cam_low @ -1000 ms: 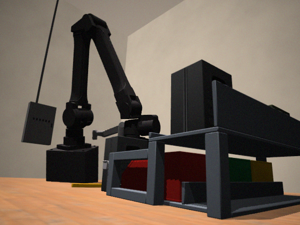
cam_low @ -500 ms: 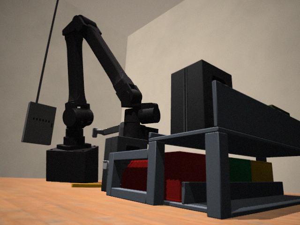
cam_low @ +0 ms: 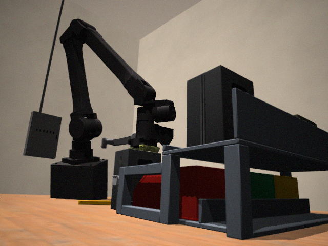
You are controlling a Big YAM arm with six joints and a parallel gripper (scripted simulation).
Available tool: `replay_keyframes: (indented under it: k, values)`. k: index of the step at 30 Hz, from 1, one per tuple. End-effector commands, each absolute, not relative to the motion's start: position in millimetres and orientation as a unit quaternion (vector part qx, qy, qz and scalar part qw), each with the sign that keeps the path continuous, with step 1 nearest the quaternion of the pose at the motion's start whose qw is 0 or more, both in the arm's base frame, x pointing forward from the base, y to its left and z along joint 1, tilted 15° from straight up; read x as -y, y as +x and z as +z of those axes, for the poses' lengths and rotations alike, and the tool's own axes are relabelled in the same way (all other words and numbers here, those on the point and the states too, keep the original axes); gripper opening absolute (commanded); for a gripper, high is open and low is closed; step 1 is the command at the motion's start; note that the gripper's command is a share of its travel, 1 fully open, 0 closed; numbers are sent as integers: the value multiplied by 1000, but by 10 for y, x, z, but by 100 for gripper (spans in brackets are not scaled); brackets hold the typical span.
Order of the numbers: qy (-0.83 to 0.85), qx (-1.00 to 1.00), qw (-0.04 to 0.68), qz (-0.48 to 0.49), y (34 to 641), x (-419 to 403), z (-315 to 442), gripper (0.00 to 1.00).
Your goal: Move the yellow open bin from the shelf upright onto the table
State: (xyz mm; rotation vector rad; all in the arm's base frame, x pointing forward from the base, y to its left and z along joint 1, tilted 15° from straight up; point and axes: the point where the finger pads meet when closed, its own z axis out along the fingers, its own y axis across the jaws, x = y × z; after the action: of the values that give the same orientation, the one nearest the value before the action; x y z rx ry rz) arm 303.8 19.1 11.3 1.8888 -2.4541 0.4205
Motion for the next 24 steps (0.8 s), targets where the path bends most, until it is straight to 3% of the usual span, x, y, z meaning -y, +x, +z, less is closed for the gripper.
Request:
replay_keyframes:
  k: [1,6,7,24]
  values:
    - [598,788,-12,146,3234,-276,337,43]
    - [597,790,-2,141,3212,-255,285,43]
    - [597,790,-2,141,3212,-255,285,0]
    - [597,790,-2,141,3212,-255,285,0]
